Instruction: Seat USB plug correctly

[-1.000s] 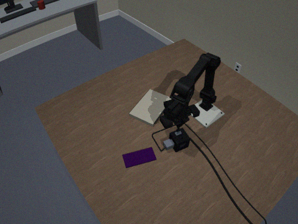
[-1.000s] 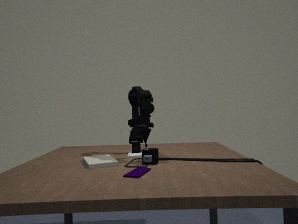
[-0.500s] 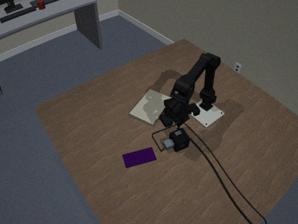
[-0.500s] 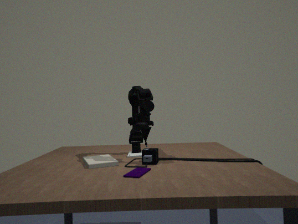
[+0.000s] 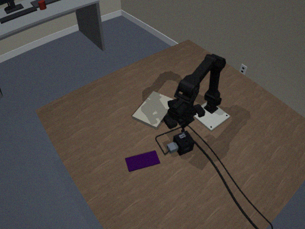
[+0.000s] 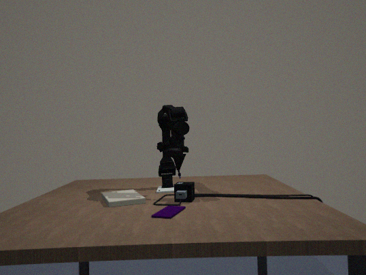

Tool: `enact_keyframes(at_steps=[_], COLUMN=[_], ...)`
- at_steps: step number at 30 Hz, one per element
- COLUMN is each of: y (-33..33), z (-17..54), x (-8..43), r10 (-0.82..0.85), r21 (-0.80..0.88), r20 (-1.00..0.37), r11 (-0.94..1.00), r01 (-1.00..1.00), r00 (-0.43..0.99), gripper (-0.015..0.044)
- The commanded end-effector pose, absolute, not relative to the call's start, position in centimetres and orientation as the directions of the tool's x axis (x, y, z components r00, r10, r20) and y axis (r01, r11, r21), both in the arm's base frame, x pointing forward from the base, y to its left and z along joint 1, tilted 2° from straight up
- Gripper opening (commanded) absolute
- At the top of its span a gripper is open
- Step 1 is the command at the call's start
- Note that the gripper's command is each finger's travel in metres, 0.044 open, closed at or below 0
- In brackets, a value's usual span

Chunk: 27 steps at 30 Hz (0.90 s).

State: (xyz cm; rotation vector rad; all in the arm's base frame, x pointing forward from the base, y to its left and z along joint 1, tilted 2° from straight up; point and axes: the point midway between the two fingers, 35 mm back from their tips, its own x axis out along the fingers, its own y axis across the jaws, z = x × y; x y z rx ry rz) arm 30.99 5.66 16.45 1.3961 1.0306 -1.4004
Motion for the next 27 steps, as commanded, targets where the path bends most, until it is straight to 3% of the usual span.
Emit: enact_keyframes(at_steps=[1, 27], y=[5.68, 5.66], z=[16.61, 16.43], x=[31.06, 30.98], r10=[-0.029, -0.030], r21=[0.031, 0.007], r20=[-0.999, -0.999], r11=[-0.266, 0.361], r01=[0.964, 0.932], r00=[0.024, 0.019], gripper=[0.0000, 0.0000])
